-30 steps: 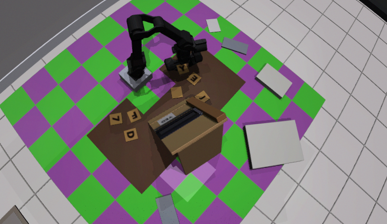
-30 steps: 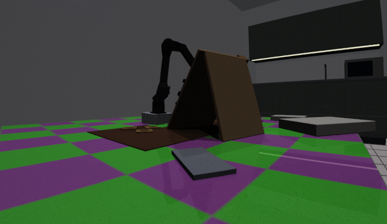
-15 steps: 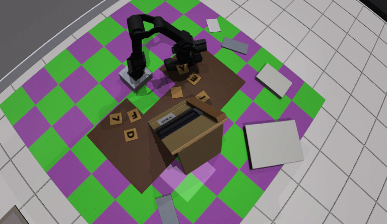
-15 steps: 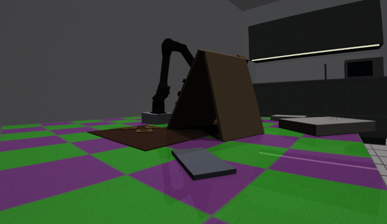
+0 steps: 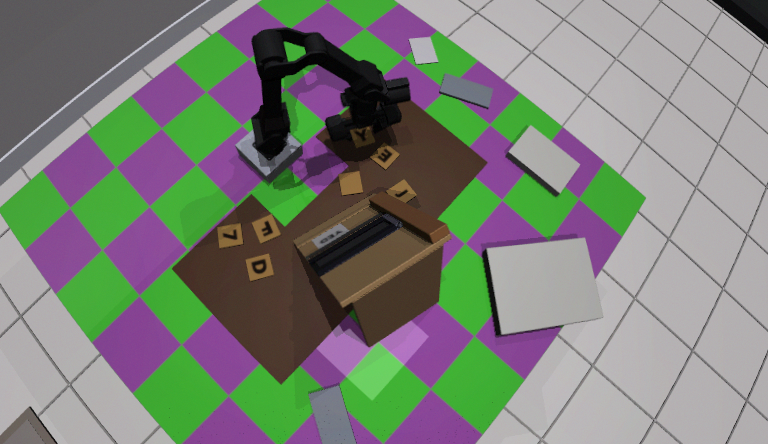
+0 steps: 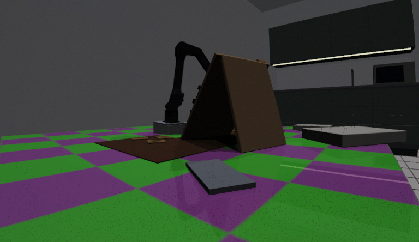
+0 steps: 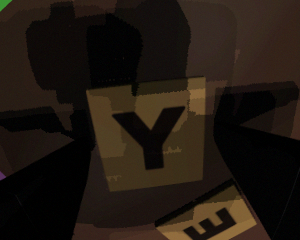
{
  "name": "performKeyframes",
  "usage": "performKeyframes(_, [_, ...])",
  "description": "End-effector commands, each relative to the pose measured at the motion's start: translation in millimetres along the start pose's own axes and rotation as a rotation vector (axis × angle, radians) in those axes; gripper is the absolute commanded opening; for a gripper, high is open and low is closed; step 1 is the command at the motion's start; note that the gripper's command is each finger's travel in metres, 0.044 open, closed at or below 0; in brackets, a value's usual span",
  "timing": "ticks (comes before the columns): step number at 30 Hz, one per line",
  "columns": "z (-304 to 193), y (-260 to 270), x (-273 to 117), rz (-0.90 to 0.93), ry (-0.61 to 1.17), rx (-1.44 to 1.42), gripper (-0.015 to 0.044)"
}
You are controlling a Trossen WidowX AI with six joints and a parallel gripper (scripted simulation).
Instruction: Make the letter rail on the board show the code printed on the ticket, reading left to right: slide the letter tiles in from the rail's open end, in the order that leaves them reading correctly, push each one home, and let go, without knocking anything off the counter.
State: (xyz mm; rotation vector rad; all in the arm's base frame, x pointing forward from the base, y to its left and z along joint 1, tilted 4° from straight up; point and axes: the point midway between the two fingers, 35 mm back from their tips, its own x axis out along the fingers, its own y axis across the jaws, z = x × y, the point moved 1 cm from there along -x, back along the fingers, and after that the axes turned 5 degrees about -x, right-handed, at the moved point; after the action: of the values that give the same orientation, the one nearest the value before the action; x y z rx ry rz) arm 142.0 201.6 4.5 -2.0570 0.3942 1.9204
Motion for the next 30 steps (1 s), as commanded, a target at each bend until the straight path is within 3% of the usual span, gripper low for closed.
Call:
performKeyframes(1, [-0.3, 0.5, 0.5, 0.001, 0.003, -0.003, 0.0307])
performKeyframes(13, [-0.4, 0.1, 0.5, 0.001, 0.003, -0.003, 0.0227])
performKeyframes(22, [0.7, 1.5, -4.8, 0.001, 0.003, -0.003, 0.0000])
performKeyframes(30, [1.5, 2.8, -7.7, 0.001, 0.002, -0.003, 0.0000])
